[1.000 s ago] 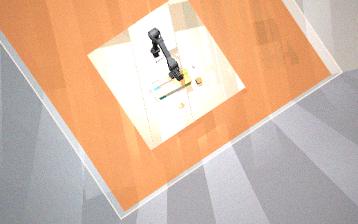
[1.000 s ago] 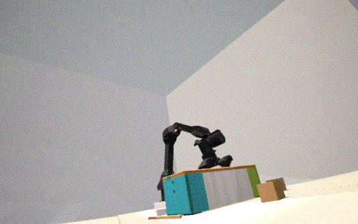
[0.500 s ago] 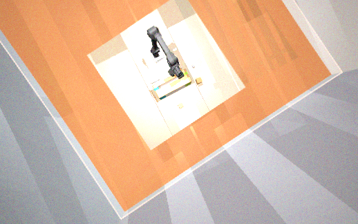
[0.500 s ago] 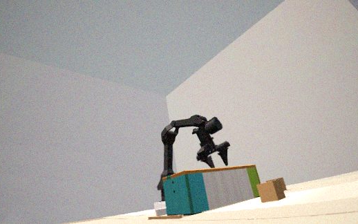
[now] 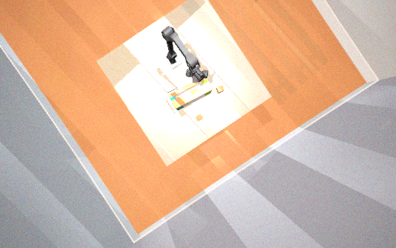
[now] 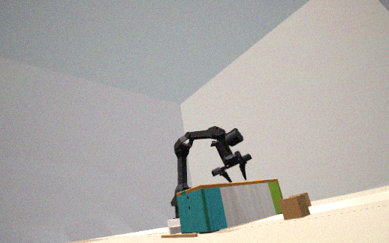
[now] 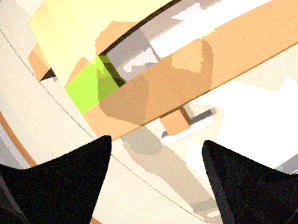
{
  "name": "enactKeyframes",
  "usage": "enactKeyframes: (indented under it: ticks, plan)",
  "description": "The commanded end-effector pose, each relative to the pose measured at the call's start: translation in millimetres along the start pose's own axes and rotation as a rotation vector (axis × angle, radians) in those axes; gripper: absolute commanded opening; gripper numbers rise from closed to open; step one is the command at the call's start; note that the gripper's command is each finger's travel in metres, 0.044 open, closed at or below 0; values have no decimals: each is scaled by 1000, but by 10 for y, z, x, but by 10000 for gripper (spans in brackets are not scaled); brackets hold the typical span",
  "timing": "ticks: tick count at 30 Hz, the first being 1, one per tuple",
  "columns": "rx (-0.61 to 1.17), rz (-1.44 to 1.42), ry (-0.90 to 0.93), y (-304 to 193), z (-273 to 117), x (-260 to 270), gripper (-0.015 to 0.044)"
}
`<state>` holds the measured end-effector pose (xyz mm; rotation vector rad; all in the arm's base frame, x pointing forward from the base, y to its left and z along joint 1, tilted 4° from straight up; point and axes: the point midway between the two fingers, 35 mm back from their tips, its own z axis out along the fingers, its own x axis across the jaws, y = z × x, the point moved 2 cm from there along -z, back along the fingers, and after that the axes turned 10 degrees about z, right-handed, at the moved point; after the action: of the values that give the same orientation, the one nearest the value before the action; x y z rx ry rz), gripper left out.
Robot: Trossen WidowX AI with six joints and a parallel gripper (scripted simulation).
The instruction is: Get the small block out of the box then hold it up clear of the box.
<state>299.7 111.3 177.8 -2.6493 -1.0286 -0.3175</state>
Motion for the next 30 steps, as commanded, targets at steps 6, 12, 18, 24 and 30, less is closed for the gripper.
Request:
enactKeyframes:
  ticks: [6, 12, 18, 24, 30]
  plan:
    - [-121, -1263, -104, -212, 16, -23, 285]
    - [-148, -1730, -180, -287, 15, -27, 285]
    - [-158, -2153, -269, -353, 9, -32, 285]
    - [-145, -2565, -376, -412, 1, -36, 285]
    - [-107, -2969, -511, -473, -11, -41, 285]
